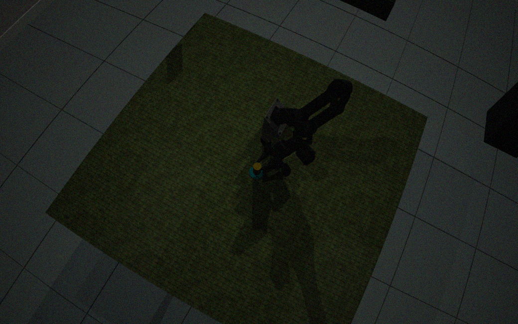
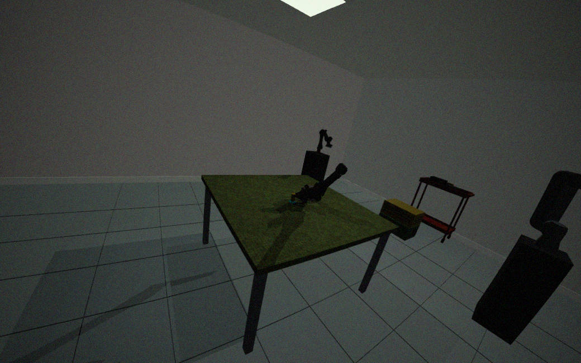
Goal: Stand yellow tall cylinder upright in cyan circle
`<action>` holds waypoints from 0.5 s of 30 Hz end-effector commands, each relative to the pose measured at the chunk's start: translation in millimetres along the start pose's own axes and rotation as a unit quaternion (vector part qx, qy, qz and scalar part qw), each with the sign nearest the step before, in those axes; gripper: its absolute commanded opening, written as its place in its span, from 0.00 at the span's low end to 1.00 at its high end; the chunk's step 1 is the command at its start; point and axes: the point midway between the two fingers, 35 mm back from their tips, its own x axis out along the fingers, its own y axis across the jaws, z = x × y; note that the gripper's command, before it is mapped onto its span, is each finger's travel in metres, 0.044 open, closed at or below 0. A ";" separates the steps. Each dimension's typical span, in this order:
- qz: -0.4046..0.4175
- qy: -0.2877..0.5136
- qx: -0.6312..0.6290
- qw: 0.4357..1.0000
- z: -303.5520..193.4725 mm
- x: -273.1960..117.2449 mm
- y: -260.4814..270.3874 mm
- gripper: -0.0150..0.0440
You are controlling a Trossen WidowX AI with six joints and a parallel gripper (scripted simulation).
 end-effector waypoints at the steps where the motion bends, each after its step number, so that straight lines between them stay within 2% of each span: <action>1: -0.002 -0.002 0.001 1.000 -5.2 1.7 0.1 0.43; 15: -0.002 -0.001 0.001 1.000 -8.7 2.5 0.5 0.43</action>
